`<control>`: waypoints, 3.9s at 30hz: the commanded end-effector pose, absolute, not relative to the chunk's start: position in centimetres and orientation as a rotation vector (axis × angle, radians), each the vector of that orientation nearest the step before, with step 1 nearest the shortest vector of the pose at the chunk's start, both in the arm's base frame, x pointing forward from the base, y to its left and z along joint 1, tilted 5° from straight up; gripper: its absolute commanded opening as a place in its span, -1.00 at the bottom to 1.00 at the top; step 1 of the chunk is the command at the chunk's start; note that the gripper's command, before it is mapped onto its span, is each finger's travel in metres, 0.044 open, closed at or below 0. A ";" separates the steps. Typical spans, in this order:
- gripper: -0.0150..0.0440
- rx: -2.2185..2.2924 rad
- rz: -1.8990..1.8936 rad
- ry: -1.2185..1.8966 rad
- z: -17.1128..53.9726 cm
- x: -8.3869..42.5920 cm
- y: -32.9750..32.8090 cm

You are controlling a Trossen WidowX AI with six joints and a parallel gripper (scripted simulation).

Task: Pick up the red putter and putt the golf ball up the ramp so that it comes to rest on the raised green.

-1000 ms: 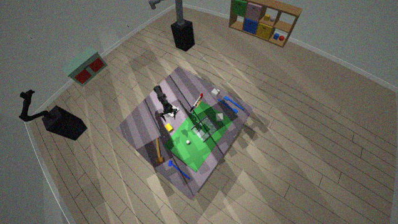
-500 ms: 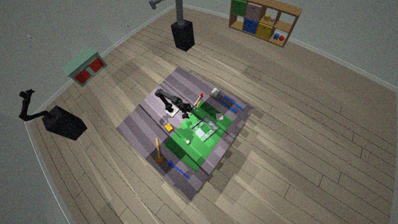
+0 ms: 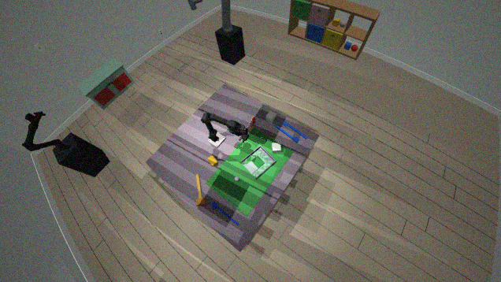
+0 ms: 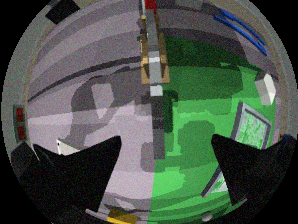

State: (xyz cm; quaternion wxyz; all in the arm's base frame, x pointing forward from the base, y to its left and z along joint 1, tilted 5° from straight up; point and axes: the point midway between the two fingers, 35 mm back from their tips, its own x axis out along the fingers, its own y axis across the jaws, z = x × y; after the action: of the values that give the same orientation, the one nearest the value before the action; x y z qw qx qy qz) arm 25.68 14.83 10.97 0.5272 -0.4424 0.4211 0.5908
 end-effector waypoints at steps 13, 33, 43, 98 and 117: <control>1.00 -1.069 1.461 1.000 8.3 24.7 15.1; 1.00 -1.069 1.461 1.000 5.4 24.6 15.1; 1.00 -1.069 1.462 1.000 3.8 24.5 15.0; -0.49 -1.070 1.457 0.998 13.9 25.2 15.1; -0.49 -0.825 1.074 1.242 13.8 28.9 7.3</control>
State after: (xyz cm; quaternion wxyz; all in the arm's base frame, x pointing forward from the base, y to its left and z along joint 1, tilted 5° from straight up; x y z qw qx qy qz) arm 27.88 9.13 13.20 0.5812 -0.3790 0.5165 0.5017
